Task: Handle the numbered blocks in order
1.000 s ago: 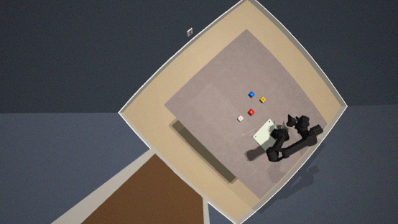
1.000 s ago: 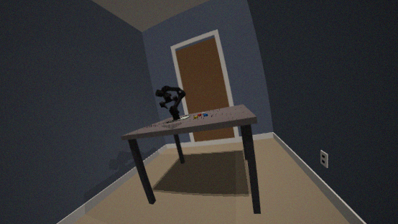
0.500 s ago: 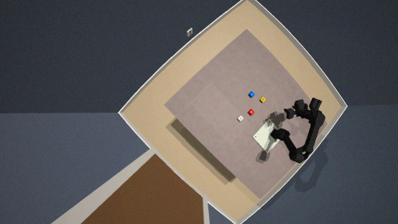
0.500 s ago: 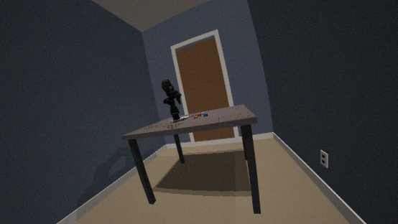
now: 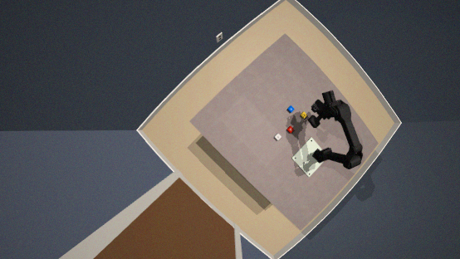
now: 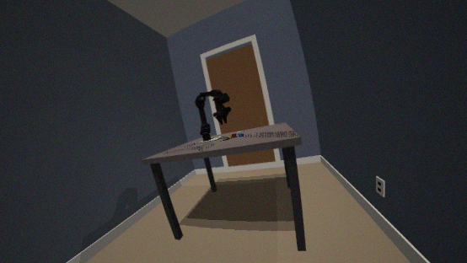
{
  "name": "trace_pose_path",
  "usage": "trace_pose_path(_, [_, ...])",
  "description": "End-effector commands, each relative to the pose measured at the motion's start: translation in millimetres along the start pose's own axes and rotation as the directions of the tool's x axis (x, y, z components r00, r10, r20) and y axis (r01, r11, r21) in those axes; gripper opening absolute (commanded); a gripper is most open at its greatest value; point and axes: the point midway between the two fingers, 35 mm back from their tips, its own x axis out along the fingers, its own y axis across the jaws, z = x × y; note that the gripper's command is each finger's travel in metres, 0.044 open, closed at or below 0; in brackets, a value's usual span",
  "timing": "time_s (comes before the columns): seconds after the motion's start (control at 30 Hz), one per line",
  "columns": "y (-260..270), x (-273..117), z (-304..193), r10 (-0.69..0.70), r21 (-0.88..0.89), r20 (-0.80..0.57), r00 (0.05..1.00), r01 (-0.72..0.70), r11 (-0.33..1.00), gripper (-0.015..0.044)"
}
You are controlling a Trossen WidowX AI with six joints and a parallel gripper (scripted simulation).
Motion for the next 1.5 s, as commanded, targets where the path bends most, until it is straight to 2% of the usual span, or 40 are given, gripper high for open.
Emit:
trace_pose_path(0.0, [10,5,14,-0.03,-0.047,-0.029,0.999,0.029,0.998,0.04])
trace_pose_path(0.67, [12,5,15,-0.03,-0.047,-0.029,0.999,0.029,0.998,0.04])
trace_pose_path(1.07, [151,8,17,-0.016,-0.046,-0.029,0.999,0.015,0.999,0.04])
trace_pose_path(1.47, [153,9,17,-0.016,-0.046,-0.029,0.999,0.015,0.999,0.04])
